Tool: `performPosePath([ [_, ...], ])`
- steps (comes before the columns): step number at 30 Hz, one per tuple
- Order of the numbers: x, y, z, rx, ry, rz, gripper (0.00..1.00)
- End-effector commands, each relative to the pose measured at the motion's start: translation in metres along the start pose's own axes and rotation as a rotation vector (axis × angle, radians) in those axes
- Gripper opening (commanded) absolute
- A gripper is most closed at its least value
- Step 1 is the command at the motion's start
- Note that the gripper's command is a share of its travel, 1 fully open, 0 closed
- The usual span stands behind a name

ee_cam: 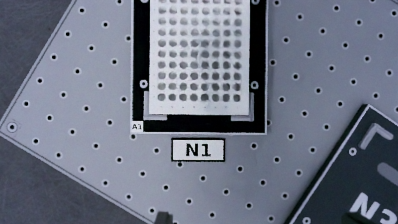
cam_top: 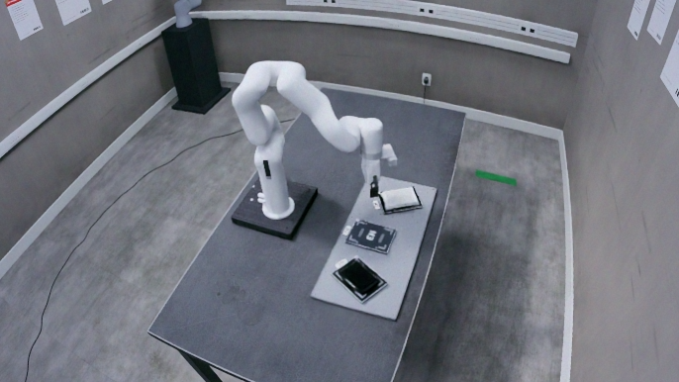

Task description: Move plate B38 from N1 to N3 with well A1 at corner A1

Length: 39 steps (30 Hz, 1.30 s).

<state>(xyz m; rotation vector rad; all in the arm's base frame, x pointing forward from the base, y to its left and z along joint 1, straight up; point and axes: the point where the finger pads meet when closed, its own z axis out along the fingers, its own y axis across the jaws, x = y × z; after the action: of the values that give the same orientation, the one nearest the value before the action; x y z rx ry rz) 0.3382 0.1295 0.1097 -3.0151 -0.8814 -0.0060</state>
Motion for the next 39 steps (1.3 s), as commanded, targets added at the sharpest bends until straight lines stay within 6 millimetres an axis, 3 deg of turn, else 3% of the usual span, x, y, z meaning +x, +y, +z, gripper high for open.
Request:
performPosePath([
  [1,0.011,-0.002,-0.001,0.001,0.003,0.0,1.0],
  [28,0.123,-0.027,-0.001,0.001,0.004,0.0,1.0],
  [39,0.126,-0.028,-0.001,0.001,0.004,0.0,1.0],
])
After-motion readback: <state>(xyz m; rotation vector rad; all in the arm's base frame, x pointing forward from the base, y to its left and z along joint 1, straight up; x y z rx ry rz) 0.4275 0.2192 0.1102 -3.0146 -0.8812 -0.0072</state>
